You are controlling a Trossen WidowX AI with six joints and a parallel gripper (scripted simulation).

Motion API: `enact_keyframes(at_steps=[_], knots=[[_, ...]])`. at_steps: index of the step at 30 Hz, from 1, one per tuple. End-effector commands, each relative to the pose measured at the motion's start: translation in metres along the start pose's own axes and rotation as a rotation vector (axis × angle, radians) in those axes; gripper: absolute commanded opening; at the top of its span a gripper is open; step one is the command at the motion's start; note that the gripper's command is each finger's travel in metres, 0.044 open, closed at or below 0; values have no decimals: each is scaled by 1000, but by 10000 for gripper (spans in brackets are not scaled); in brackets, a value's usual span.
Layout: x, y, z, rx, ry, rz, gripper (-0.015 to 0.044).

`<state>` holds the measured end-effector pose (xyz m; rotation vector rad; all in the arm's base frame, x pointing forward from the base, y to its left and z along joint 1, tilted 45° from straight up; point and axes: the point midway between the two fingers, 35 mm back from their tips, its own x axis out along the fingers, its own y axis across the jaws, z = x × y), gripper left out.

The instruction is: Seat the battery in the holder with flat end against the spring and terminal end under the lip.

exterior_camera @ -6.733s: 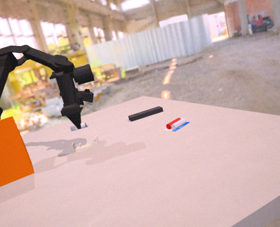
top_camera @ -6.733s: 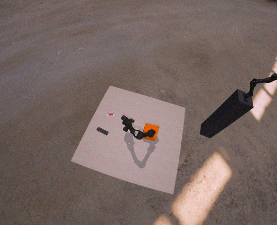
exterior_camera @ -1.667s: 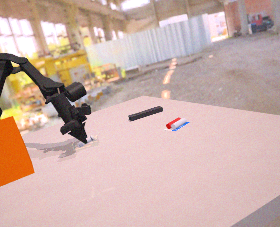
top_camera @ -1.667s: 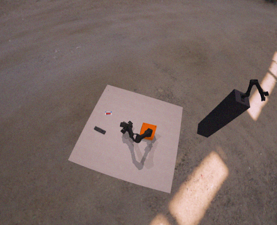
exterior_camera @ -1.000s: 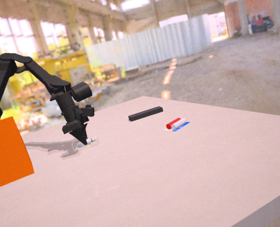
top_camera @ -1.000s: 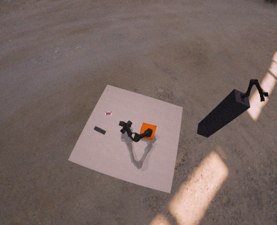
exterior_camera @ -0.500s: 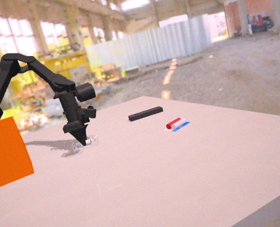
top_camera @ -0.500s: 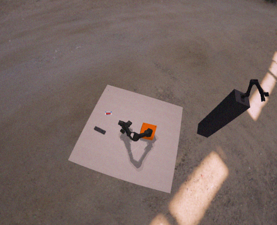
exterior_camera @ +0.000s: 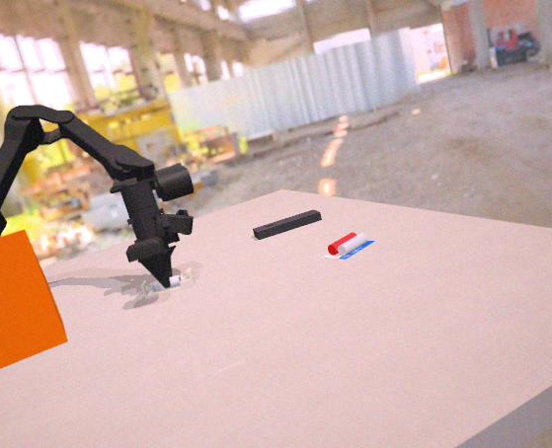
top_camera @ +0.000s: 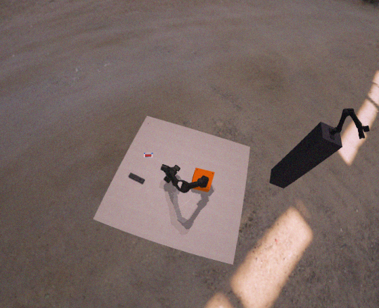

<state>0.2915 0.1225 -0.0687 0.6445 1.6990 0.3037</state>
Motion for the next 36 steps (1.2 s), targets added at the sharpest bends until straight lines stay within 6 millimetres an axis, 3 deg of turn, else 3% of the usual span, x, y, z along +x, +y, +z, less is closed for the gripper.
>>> enact_keyframes(at_steps=[1, 30, 34, 36], knots=[[0, 1, 2, -1, 7, 3, 60], [1, 1, 12, -2, 9, 0, 60], [1, 1, 12, -2, 9, 0, 162], [0, 1, 12, -2, 9, 0, 162]])
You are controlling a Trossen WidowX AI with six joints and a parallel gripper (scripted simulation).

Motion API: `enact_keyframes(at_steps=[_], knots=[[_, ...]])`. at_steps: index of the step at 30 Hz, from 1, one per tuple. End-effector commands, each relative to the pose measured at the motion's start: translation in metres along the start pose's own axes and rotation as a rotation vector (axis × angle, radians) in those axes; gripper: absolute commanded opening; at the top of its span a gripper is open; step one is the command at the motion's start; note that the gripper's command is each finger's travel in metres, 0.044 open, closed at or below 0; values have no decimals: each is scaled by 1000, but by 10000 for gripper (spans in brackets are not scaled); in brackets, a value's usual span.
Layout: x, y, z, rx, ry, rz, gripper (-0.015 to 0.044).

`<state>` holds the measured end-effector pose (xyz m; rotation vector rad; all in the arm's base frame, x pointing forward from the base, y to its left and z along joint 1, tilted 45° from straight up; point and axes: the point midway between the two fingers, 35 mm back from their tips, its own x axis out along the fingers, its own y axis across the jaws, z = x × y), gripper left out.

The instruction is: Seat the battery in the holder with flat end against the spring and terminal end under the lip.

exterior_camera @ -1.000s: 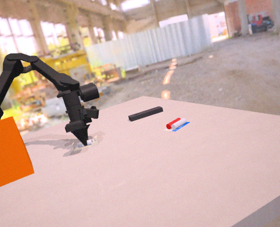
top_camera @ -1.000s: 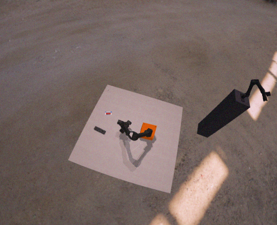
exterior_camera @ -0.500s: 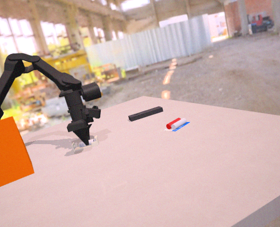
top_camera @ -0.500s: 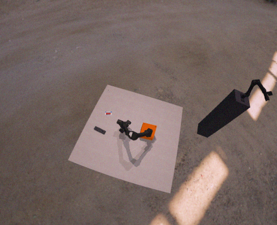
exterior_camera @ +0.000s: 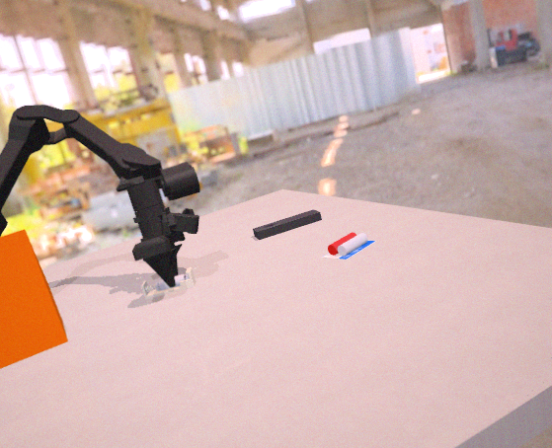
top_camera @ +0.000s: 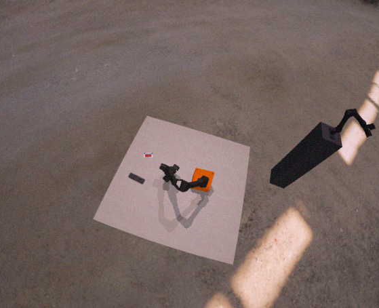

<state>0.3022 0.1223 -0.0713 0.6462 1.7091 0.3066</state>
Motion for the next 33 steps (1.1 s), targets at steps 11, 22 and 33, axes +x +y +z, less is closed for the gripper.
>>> enact_keyframes(at_steps=[11, 22, 33], knots=[[-15, -2, 1, 0, 0, 0, 162], [-86, -14, 4, 0, -2, -3, 425], [-86, -16, 4, 0, -2, -3, 440]])
